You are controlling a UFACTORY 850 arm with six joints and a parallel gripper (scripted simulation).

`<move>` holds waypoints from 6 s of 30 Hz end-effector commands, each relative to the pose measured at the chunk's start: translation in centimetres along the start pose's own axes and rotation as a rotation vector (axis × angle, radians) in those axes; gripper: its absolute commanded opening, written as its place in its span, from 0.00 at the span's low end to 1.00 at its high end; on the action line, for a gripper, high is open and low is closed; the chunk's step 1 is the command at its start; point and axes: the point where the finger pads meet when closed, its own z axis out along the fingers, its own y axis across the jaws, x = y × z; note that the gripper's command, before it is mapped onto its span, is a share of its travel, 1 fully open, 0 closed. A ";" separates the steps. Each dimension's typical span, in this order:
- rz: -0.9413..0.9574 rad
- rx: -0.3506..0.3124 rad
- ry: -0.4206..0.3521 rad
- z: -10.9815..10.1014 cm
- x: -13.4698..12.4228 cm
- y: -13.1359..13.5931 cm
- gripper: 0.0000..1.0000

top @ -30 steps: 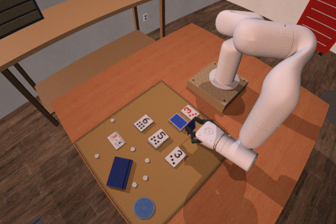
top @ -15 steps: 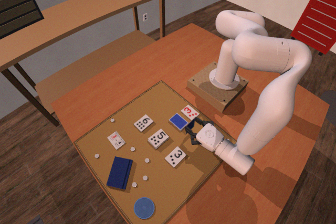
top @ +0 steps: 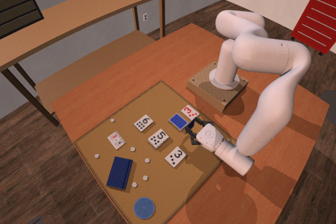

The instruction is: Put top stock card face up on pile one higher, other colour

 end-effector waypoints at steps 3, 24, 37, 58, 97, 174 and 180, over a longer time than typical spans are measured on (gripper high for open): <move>0.001 0.000 0.000 0.0 -0.1 0.0 0.61; 0.001 0.000 0.000 0.0 -0.1 0.0 0.72; 0.001 0.000 0.000 0.1 0.4 0.0 0.72; 0.001 0.000 0.000 0.4 2.2 0.0 0.72; 0.001 0.000 0.000 0.5 2.5 0.0 0.73; 0.001 0.000 0.000 -0.3 2.6 0.0 0.73; 0.001 0.000 0.000 -0.6 2.6 0.0 0.73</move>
